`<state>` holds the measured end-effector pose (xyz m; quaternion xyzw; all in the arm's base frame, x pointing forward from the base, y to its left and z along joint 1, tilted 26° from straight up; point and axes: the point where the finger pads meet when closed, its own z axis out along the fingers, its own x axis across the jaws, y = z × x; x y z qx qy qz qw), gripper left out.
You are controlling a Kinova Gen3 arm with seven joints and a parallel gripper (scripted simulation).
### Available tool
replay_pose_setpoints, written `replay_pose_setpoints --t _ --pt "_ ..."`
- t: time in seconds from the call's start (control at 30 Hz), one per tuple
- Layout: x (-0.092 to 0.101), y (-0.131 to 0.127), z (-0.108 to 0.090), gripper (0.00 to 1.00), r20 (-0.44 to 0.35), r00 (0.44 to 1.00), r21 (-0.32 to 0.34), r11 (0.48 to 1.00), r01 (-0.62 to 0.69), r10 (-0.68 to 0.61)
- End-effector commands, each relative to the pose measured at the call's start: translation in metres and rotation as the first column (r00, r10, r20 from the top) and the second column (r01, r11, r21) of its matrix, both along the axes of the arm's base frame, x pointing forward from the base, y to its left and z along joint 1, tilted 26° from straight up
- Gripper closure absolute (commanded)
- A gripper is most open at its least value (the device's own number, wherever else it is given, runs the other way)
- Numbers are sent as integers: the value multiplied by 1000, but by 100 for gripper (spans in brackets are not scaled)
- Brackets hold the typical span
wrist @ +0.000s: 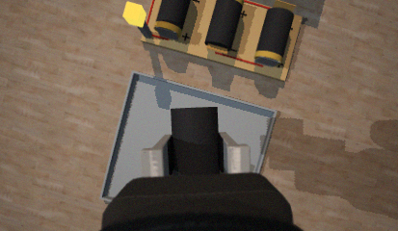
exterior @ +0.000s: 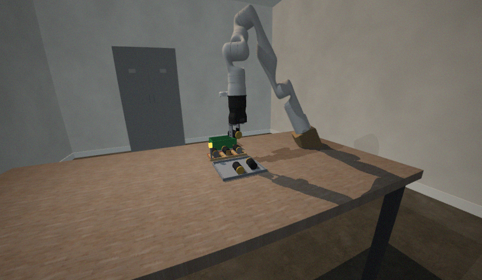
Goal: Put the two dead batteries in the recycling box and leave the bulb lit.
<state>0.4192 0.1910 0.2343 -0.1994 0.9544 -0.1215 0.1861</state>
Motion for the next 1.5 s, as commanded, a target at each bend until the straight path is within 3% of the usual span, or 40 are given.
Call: replay_pose_setpoints --t 0.0,0.53,1.47 --pt "0 2 0 43 5 1000 7 1000 13 -13" --pt "0 2 0 43 28 979 95 975 199 -202" --pt "0 2 0 43 33 960 133 953 273 -279"
